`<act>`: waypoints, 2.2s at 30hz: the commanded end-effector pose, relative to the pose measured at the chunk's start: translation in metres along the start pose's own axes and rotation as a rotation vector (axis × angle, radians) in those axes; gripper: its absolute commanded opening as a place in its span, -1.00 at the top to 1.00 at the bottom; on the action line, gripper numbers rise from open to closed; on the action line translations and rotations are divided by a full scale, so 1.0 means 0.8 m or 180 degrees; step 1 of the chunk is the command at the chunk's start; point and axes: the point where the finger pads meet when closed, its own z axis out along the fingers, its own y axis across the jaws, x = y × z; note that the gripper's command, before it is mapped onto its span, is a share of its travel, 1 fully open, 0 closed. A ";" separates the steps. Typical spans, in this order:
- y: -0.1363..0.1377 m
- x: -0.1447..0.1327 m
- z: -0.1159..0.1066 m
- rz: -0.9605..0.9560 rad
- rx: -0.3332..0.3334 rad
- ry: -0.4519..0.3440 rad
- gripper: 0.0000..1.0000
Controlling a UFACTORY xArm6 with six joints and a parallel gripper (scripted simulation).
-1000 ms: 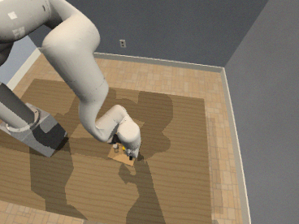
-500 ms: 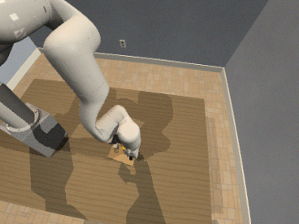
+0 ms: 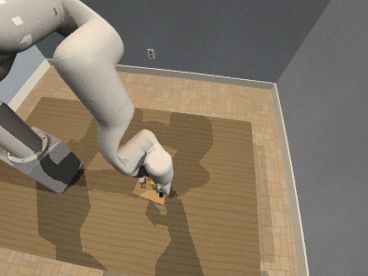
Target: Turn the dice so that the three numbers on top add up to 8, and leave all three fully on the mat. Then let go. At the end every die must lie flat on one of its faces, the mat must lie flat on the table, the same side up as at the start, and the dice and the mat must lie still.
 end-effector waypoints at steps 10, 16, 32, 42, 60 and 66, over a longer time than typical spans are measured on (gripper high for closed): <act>0.000 -0.002 -0.002 -0.0001 0.0000 -0.0012 0.69; 0.000 -0.002 -0.002 -0.0001 0.0000 -0.0012 0.69; 0.000 -0.002 -0.002 -0.0001 0.0000 -0.0012 0.37; 0.000 -0.002 -0.002 -0.0001 0.0000 -0.0012 0.28; 0.000 -0.002 -0.057 -0.0001 0.0000 -0.0012 0.28; 0.000 -0.002 -0.095 -0.0001 0.0000 -0.0012 0.28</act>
